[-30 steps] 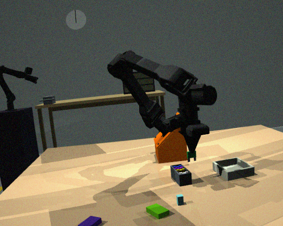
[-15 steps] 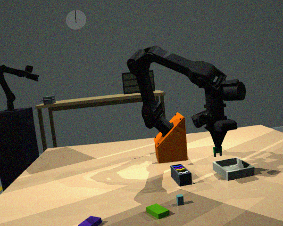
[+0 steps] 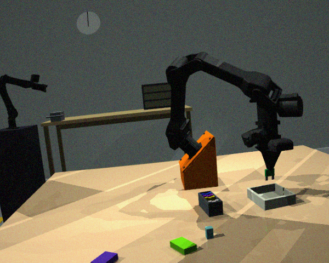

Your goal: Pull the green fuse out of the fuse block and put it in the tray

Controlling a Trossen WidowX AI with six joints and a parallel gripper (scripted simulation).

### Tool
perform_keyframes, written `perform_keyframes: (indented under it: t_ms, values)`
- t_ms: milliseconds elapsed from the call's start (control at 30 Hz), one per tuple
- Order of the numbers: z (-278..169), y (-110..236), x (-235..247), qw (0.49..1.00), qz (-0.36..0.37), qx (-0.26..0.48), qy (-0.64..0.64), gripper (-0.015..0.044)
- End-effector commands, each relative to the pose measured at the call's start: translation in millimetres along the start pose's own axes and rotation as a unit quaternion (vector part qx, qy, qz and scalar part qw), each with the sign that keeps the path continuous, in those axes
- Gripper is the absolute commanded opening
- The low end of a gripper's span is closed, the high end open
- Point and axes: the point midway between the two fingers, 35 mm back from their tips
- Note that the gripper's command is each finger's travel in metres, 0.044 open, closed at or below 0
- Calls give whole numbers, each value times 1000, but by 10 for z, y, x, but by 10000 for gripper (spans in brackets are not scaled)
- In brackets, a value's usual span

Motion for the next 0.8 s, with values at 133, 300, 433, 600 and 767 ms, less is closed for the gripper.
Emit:
perform_keyframes:
  t_ms: [133,300,433,600,767]
  values:
    - [-6,-131,5,1000,-3,1,-4,0]
    - [-6,-212,5,1000,-3,1,-4,0]
    - [-5,-277,4,1000,-3,1,-4,0]
    - [-2,-357,1,1000,-3,0,-4,0]
    - [-1,-396,-2,1000,-3,0,-4,0]
Point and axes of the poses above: the point midway between the two fingers, 35 mm back from their tips, its own y axis back along the fingers, its own x axis across the jaws, z = x × y, and after that the axes turned 3 degrees about -y, right-handed
